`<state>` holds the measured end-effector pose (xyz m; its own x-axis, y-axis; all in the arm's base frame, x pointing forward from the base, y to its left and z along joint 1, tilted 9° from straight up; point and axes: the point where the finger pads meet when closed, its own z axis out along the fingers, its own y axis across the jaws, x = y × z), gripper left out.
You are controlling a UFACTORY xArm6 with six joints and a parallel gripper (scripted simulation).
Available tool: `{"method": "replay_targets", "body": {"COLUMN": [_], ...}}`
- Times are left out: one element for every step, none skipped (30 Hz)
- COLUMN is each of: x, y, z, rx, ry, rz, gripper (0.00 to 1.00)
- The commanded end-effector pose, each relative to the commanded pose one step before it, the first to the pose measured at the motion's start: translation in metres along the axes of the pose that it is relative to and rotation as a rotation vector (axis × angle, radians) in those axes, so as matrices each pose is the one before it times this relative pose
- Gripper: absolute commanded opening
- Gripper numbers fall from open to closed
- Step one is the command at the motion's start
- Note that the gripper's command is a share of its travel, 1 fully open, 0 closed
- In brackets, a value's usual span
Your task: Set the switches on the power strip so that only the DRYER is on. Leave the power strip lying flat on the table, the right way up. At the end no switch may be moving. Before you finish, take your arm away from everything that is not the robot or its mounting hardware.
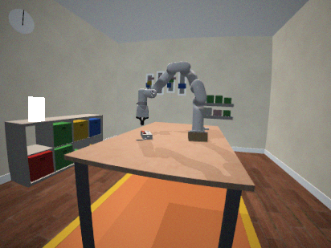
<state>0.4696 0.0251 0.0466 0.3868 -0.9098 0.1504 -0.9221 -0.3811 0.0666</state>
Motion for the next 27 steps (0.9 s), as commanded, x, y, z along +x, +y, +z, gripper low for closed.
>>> {"method": "replay_targets", "body": {"x": [0.00052, 0.00001, 0.00000, 0.00000, 0.00001, 0.00001, 0.00001, 0.00001, 0.00001, 0.00001, 0.00002, 0.00002, 0.00002, 0.00002, 0.00002, 0.00002, 0.00002, 0.00003, 0.00003, 0.00000, 0.00000, 0.00003, 0.00003, 0.00003, 0.00004, 0.00003, 0.00003], "y": [-0.00143, 0.00000, 0.00000, 0.00000, 0.00000, 0.00000, 0.00000, 0.00000, 0.00000, 0.00000, 0.00000, 0.00000, 0.00000, -0.00001, 0.00000, 0.00000, 0.00000, 0.00000, -0.00001, 0.00000, 0.00000, 0.00000, 0.00000, 0.00000, -0.00001, 0.00000, 0.00000], "z": [-0.00130, 0.00021, 0.00000, 0.00000, 0.00026, 0.00033, 0.00039, 0.00046, 0.00053, 0.00060, 0.00067, 0.00074, 0.00080, 0.00086, 0.00092, 0.00098, 0.00104, 0.00109, 0.00115, 0.00000, 0.00000, 0.00119, 0.00123, 0.00127, 0.00131, 0.00133, 0.00135], "rx": [0.00420, -0.00001, 0.00000, 0.00000, -0.00001, -0.00001, -0.00001, -0.00001, -0.00001, -0.00002, -0.00002, -0.00002, -0.00001, 0.00000, 0.00000, 0.00000, 0.00000, 0.00000, 0.00000, 0.00000, 0.00000, 0.00000, 0.00000, 0.00000, 0.00000, 0.00000, 0.00000], "ry": [0.00111, -0.00003, 0.00000, 0.00000, -0.00004, -0.00004, -0.00005, -0.00006, -0.00007, -0.00009, -0.00010, -0.00011, -0.00004, 0.00001, 0.00000, 0.00000, -0.00001, 0.00000, 0.00001, 0.00000, 0.00000, 0.00000, -0.00001, 0.00000, 0.00001, 0.00000, -0.00001], "rz": [0.00029, -0.00002, 0.00000, 0.00000, -0.00003, -0.00003, -0.00004, -0.00004, -0.00005, -0.00006, -0.00007, -0.00007, -0.00003, 0.00000, 0.00000, 0.00000, 0.00000, 0.00000, 0.00000, 0.00000, 0.00000, 0.00000, 0.00000, 0.00000, 0.00000, 0.00000, 0.00000], "gripper": [0.00, 0.00, 0.00, 0.00, 0.00, 0.00, 0.00, 0.00, 0.00, 0.00, 0.00, 0.00, 0.00, 0.00, 0.00, 0.00, 0.00, 0.00, 0.00, 0.00, 0.00, 0.00, 0.00, 0.00, 0.00, 0.00, 0.00]}}
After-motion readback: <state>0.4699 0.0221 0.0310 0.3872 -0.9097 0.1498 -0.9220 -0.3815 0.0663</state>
